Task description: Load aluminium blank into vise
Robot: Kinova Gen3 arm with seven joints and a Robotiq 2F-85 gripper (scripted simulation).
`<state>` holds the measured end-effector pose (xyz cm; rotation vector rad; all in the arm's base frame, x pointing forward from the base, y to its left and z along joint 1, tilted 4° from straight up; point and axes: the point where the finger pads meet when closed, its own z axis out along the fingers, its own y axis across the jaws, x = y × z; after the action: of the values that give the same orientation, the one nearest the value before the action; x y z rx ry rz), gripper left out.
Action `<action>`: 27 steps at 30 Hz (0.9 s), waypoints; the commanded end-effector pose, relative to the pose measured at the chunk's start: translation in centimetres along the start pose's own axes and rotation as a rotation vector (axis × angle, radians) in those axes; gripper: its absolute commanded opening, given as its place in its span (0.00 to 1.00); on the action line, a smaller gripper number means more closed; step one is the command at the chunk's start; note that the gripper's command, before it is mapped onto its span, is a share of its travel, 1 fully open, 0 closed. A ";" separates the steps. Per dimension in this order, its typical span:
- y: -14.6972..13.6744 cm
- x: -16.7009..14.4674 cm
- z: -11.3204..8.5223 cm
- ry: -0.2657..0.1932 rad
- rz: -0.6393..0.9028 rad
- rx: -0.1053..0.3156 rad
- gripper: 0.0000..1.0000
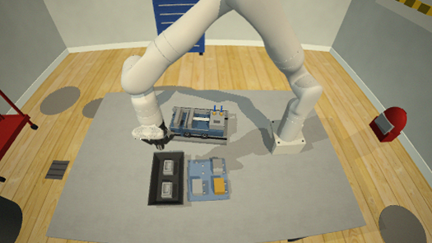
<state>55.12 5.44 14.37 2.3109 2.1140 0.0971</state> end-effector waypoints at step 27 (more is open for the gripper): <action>-12.6 9.7 -0.1 0.001 0.000 -0.002 0.67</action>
<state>43.69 15.55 13.58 2.3297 2.1003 0.0838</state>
